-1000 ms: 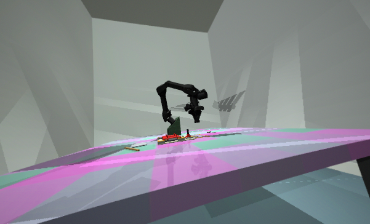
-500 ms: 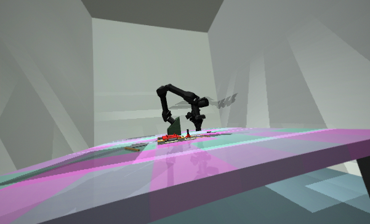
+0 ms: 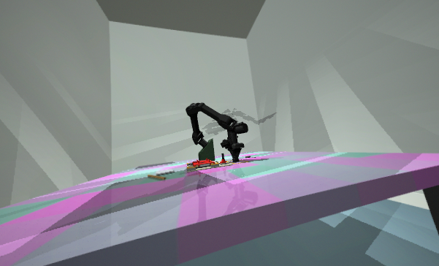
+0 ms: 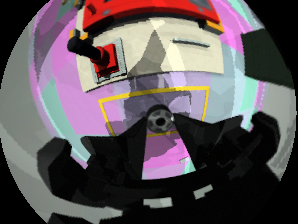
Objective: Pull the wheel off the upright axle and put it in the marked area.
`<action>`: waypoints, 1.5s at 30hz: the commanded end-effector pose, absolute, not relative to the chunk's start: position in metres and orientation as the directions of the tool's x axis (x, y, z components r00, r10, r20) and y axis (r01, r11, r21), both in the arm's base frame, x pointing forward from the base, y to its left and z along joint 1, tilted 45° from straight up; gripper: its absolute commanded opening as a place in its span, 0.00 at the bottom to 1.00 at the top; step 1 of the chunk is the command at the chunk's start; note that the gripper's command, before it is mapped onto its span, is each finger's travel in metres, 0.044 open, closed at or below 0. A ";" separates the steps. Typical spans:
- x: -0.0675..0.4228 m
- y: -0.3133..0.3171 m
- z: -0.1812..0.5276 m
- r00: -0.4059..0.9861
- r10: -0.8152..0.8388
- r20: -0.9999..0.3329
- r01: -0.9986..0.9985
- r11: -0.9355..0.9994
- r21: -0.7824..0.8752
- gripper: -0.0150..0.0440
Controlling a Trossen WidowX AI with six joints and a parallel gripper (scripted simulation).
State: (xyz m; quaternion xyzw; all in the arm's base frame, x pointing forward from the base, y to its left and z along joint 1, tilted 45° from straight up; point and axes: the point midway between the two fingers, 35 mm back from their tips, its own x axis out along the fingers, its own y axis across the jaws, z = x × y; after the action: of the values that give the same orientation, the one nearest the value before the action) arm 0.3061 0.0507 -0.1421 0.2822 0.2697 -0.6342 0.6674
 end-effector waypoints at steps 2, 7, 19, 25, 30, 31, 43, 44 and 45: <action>0.306 0.050 -0.142 0.047 -0.695 -0.718 0.999 0.034 0.034 0.65; 0.306 0.067 -0.126 0.052 -0.694 -0.719 0.999 0.038 0.035 0.76; 0.274 0.096 -0.084 0.059 -0.692 -0.719 0.998 0.052 0.033 0.94; 0.217 0.098 -0.045 0.054 -0.694 -0.718 0.998 0.045 0.032 1.00; 0.217 0.098 -0.045 0.054 -0.694 -0.718 0.998 0.045 0.032 1.00; 0.217 0.098 -0.045 0.054 -0.694 -0.718 0.998 0.045 0.032 1.00; 0.217 0.098 -0.045 0.054 -0.694 -0.718 0.998 0.045 0.032 1.00; 0.217 0.098 -0.045 0.054 -0.694 -0.718 0.998 0.045 0.032 1.00; 0.217 0.098 -0.045 0.054 -0.694 -0.718 0.998 0.045 0.032 1.00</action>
State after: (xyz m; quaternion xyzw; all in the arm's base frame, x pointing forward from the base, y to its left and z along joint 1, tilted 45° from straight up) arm 0.2174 0.0970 -0.0466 0.2775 0.2719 -0.6312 0.6713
